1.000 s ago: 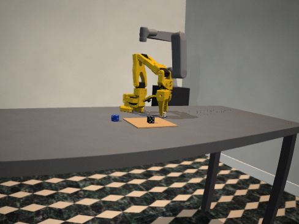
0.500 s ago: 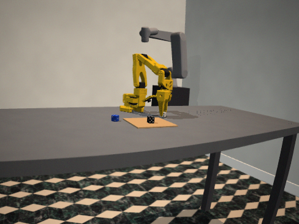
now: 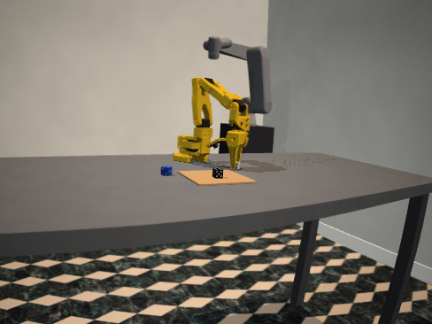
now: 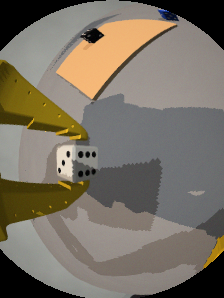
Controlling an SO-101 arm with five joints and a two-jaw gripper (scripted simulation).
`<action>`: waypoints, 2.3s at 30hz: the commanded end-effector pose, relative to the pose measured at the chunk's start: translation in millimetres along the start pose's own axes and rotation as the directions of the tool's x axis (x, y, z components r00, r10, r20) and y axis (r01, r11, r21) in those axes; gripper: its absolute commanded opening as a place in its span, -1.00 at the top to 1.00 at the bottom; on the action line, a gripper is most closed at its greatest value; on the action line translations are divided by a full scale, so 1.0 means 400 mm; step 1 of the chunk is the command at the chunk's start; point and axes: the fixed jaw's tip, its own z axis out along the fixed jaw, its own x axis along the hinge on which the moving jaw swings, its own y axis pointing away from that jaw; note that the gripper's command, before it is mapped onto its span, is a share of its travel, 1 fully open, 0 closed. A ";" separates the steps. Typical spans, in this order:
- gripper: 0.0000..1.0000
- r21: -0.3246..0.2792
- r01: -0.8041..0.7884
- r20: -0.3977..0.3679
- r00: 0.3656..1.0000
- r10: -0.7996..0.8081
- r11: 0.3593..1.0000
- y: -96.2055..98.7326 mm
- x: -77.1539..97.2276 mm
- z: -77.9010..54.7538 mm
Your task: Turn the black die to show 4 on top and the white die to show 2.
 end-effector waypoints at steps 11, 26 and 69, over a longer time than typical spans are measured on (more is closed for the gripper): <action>0.81 -0.011 0.000 -0.037 0.999 0.000 1.000 -0.007 0.012 -0.009; 0.90 -0.011 0.000 -0.037 0.999 0.000 1.000 -0.008 0.012 -0.009; 1.00 -0.011 0.000 -0.037 0.999 0.000 1.000 -0.008 0.009 -0.134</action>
